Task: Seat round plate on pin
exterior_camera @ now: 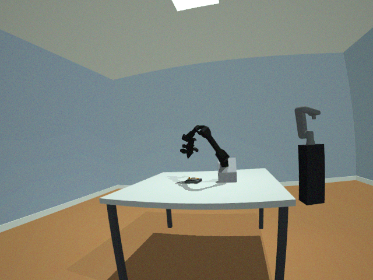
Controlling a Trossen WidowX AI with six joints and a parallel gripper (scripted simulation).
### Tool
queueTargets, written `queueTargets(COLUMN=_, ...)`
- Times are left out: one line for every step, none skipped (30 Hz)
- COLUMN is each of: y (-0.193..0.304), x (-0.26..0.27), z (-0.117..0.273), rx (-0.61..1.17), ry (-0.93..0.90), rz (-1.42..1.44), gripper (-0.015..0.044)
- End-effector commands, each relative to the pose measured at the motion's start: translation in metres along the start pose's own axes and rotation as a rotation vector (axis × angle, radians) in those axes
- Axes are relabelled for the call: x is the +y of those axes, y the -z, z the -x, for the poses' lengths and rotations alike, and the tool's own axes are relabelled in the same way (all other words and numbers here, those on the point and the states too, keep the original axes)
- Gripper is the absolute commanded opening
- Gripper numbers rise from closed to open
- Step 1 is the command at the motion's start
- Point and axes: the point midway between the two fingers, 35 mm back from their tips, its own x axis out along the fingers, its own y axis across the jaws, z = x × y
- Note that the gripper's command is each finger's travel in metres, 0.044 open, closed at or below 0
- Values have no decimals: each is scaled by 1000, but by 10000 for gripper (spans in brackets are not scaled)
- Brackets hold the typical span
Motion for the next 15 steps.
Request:
queueTargets(y=50, x=48, z=-27, rx=154, ry=-53, rz=248, gripper=0)
queueTargets(y=64, x=60, z=-33, rx=194, ry=-69, rz=316, gripper=0)
queueTargets(y=67, x=62, z=-34, rx=201, ry=-72, rz=327, gripper=0)
queueTargets(y=75, x=68, z=-36, rx=222, ry=-82, rz=363, gripper=0)
queueTargets(y=89, x=78, z=-41, rx=257, ry=-98, rz=421, gripper=0)
queueTargets(y=106, x=89, z=-46, rx=301, ry=-119, rz=494, gripper=0)
queueTargets(y=125, x=100, z=-50, rx=344, ry=-141, rz=564, gripper=0)
queueTargets(y=140, x=107, z=-53, rx=379, ry=-160, rz=620, gripper=0)
queueTargets(y=149, x=112, z=-55, rx=400, ry=-172, rz=653, gripper=0)
queueTargets(y=152, x=113, z=-55, rx=407, ry=-176, rz=664, gripper=0)
queueTargets(y=151, x=113, z=-56, rx=407, ry=-176, rz=664, gripper=0)
queueTargets(y=150, x=113, z=-56, rx=407, ry=-176, rz=664, gripper=0)
queueTargets(y=150, x=113, z=-56, rx=407, ry=-176, rz=664, gripper=0)
queueTargets(y=150, x=113, z=-57, rx=407, ry=-176, rz=664, gripper=0)
queueTargets(y=151, x=113, z=-60, rx=407, ry=-175, rz=664, gripper=0)
